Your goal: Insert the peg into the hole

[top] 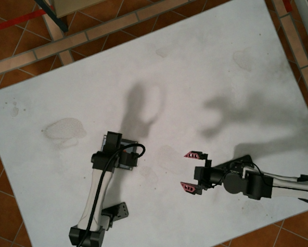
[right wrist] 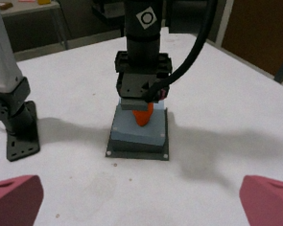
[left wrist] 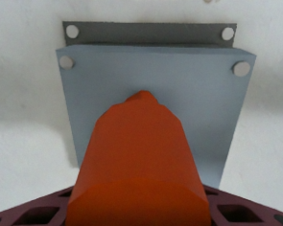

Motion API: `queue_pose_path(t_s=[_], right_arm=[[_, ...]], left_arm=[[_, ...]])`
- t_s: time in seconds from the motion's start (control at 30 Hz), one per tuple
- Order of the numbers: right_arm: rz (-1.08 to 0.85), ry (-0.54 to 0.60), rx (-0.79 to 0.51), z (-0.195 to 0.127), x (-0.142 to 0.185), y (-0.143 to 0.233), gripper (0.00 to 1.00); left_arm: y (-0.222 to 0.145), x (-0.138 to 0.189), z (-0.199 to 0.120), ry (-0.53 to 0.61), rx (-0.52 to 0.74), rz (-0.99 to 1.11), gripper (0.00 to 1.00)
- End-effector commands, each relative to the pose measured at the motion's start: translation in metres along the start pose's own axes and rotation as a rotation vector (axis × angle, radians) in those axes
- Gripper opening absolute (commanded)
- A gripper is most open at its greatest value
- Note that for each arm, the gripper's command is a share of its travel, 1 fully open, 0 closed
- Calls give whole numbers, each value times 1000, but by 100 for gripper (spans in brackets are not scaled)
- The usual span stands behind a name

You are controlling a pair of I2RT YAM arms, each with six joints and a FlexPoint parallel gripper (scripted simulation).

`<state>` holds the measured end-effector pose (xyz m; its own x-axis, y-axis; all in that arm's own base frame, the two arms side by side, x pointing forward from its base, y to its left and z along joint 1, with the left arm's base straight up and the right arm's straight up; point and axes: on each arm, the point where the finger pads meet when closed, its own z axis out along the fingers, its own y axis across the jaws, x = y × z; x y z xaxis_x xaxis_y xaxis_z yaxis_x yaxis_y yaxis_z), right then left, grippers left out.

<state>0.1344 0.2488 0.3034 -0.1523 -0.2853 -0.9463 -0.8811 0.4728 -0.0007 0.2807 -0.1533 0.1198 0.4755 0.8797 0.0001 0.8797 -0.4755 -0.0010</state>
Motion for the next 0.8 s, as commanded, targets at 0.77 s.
queue_pose_path(t_s=[0.77], right_arm=[[3,25,12,-2,7,-2,100]], left_arm=[[5,22,-17,97,116,-2,34]])
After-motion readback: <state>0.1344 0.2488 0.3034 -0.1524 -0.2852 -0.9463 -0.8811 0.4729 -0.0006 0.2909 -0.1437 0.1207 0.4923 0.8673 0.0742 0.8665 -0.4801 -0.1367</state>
